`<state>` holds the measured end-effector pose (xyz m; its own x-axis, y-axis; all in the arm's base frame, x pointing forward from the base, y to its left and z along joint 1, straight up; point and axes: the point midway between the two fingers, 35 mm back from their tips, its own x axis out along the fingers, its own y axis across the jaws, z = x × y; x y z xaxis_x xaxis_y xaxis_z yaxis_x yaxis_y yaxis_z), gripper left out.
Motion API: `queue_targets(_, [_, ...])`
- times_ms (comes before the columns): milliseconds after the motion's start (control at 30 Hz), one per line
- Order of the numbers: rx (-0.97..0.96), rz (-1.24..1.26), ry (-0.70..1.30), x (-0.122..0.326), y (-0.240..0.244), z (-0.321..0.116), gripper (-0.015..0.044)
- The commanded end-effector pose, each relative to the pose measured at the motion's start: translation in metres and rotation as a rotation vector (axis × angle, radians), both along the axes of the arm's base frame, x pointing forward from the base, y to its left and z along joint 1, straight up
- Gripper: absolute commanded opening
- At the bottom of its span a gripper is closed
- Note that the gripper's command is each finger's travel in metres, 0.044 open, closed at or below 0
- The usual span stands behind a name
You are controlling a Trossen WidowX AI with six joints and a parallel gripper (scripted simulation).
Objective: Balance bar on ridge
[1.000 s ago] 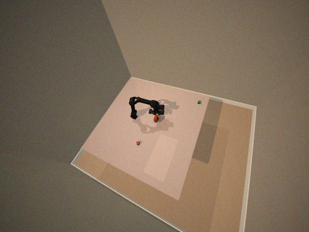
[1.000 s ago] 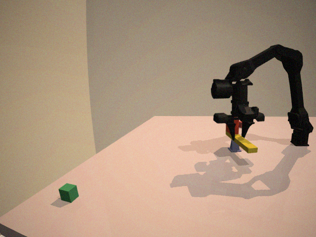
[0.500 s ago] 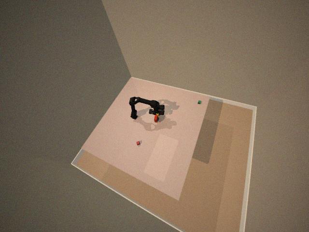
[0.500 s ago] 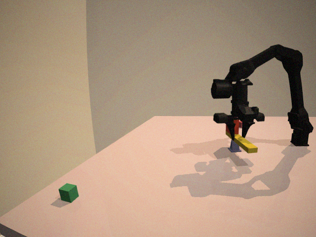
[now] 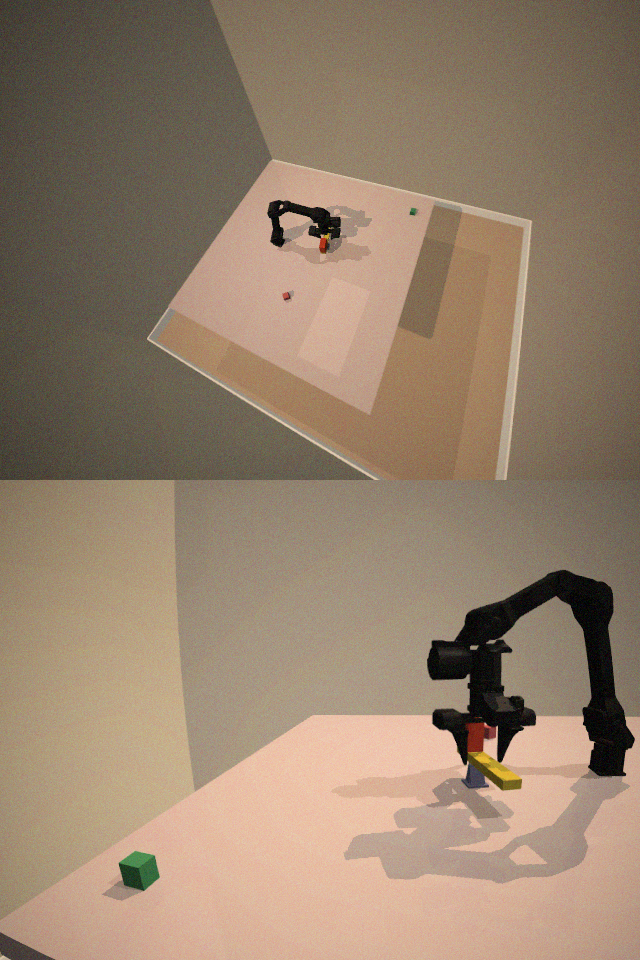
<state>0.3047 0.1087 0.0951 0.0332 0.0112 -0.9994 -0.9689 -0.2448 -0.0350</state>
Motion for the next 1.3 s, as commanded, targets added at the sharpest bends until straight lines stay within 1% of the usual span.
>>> queue_targets(0, [0.0, 0.0, 0.0, 0.0, 0.0, 0.0, 0.0421])
queue_targets(33, [0.0, 0.0, 0.0, 0.0, 0.0, 0.0, 0.044])
queue_targets(167, [0.0, 0.0, 0.0, 0.001, 0.0, 0.008, 0.044])
queue_targets(367, [0.0, 0.0, 0.0, 0.0, 0.0, 0.082, 0.044])
queue_targets(433, [0.0, 0.0, 0.0, -0.003, -0.001, 0.098, 0.044])
queue_targets(1267, [0.0, 0.0, 0.0, -0.003, -0.001, 0.1, 0.044])
